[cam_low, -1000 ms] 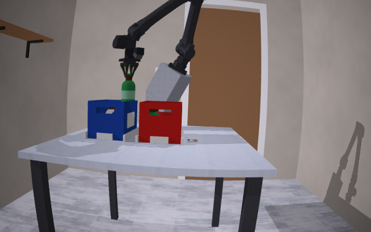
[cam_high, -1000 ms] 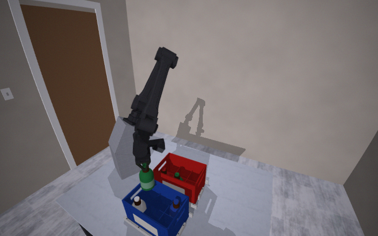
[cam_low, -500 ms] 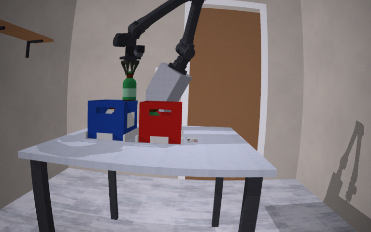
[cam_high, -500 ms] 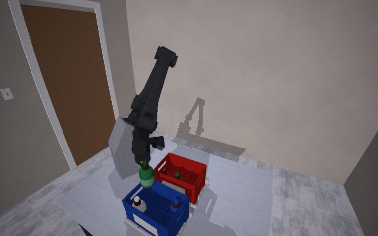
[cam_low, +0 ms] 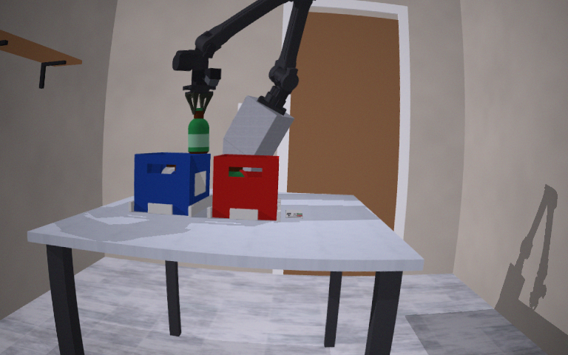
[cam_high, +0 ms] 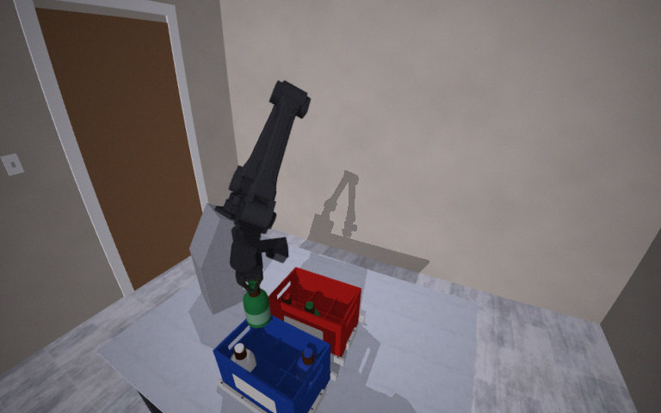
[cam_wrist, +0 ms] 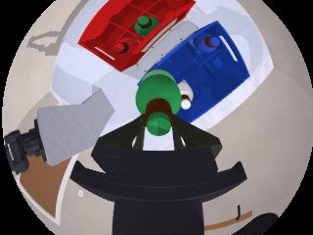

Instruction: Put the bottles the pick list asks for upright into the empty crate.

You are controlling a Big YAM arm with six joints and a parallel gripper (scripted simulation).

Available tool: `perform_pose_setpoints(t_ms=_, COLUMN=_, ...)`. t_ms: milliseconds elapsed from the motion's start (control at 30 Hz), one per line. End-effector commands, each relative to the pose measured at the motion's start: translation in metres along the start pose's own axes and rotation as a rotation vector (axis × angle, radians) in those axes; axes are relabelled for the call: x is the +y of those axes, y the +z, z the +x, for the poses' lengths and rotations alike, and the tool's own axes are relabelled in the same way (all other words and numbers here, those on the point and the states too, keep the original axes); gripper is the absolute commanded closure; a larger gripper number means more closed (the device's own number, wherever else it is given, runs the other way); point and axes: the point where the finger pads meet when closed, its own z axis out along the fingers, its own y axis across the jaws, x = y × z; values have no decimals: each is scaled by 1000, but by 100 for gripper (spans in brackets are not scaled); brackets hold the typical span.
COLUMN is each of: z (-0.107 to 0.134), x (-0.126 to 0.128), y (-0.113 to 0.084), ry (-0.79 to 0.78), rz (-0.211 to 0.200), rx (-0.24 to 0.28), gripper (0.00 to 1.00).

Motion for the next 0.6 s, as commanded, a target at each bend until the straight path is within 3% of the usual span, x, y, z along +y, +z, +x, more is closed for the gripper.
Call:
perform_pose_setpoints(t_ms=0, z=-3, x=-34, y=-42, ry=-27, rz=97, rx=-5, gripper=100)
perform_pose_setpoints(t_ms=567, z=-3, x=-37, y=-46, ry=-27, rz=98, rx=-4, gripper=100)
